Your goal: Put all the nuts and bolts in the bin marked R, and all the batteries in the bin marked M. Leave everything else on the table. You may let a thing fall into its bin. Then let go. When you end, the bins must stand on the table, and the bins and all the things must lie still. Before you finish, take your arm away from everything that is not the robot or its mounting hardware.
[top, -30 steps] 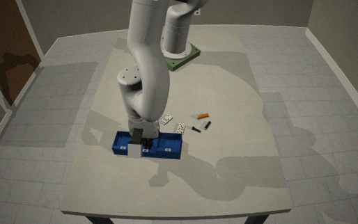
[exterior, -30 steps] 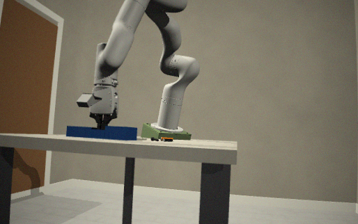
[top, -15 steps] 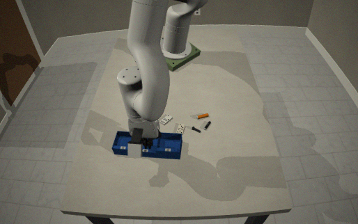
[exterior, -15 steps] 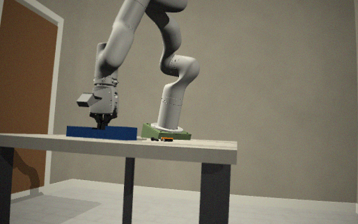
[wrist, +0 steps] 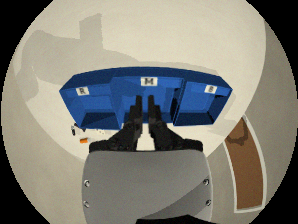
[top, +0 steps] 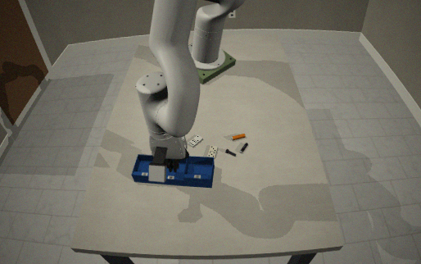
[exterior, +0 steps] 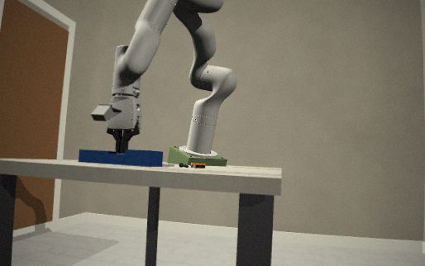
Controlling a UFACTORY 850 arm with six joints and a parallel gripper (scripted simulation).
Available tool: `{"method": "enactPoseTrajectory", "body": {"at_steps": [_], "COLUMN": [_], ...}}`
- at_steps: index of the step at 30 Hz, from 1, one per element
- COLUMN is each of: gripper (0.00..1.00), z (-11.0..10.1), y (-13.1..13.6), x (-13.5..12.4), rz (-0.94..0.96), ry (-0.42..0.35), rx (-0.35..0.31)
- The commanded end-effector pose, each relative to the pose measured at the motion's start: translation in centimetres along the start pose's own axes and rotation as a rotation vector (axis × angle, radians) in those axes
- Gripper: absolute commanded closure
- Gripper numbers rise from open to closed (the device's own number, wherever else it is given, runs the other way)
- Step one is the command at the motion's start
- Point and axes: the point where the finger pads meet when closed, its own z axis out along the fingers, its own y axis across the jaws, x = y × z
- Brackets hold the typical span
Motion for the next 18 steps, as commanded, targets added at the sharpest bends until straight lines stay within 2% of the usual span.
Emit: {"method": "enactPoseTrajectory", "body": {"at_steps": [1, 6, 13, 18], "gripper": [0.93, 0.93, 0.93, 0.93], "z": [-0.6, -1.2, -4.0, -4.2], "y": [0.0, 0.0, 0.0, 0.0], "x": [0.1, 0.1, 0.1, 0.1], "rz": [0.000, 0.000, 0.000, 0.000], "ry": [0.002, 0.002, 0.002, 0.002], "rx": [0.000, 0.000, 0.000, 0.000]}}
